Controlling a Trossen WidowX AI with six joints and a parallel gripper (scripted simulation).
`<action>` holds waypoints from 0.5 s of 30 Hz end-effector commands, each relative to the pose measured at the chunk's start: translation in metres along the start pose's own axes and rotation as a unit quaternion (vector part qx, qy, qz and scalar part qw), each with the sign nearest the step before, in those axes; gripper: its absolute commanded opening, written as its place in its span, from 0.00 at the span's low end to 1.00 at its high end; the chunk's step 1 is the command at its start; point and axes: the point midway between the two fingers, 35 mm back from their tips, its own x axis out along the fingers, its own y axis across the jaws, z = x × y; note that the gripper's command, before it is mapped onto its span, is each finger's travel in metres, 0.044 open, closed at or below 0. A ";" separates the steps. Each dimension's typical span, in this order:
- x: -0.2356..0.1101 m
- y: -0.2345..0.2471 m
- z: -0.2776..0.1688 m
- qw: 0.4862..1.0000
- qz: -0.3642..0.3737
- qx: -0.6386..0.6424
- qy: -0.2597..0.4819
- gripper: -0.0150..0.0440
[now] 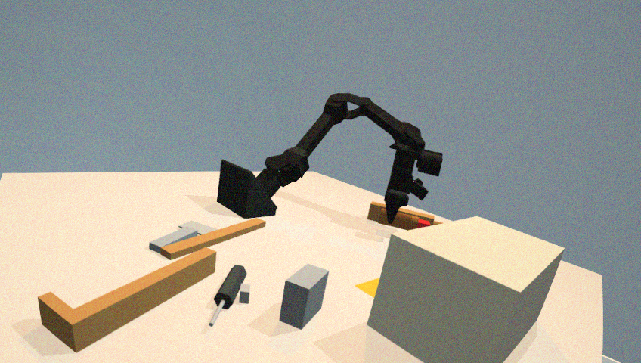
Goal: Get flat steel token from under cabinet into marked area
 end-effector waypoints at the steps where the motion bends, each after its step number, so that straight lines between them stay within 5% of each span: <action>1: -0.002 0.000 0.002 1.000 0.001 0.012 -0.004 0.25; 15: -0.002 0.000 0.002 0.998 0.001 0.067 -0.004 0.25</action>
